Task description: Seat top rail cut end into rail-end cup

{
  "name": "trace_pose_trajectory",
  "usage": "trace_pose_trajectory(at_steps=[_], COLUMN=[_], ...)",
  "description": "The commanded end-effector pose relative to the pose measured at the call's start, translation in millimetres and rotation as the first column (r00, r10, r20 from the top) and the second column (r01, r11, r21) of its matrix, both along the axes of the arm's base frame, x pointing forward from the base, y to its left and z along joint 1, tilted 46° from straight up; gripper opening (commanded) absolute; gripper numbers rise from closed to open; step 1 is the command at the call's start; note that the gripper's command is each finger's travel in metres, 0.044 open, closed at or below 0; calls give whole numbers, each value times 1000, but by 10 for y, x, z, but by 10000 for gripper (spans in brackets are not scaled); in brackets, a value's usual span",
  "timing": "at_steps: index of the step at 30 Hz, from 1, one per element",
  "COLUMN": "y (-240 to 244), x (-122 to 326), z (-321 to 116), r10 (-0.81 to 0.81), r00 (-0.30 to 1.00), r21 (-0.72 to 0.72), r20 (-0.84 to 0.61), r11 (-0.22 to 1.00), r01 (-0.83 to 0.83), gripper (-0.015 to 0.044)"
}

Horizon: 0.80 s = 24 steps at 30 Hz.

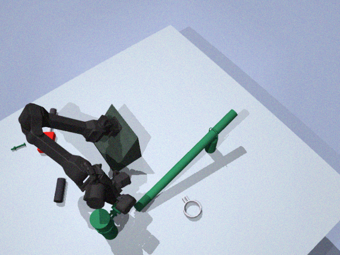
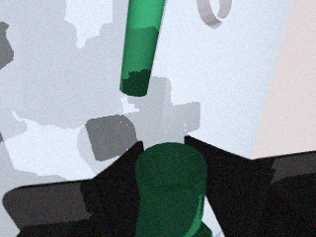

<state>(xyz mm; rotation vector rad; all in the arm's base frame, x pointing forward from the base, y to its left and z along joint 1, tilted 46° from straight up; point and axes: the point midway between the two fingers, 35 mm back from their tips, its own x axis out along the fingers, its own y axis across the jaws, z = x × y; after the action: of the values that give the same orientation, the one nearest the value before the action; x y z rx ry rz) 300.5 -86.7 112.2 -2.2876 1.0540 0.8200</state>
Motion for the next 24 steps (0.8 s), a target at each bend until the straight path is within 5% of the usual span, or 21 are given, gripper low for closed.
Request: trace_pose_trajectory(at_steps=[1, 24], y=[17, 40], x=[28, 133], z=[-7, -22], r10=[-11, -92], r00=[1000, 990], r21=[6, 18], r20=[18, 102], r11=[1000, 996], r01=[11, 91], gripper=[0, 0])
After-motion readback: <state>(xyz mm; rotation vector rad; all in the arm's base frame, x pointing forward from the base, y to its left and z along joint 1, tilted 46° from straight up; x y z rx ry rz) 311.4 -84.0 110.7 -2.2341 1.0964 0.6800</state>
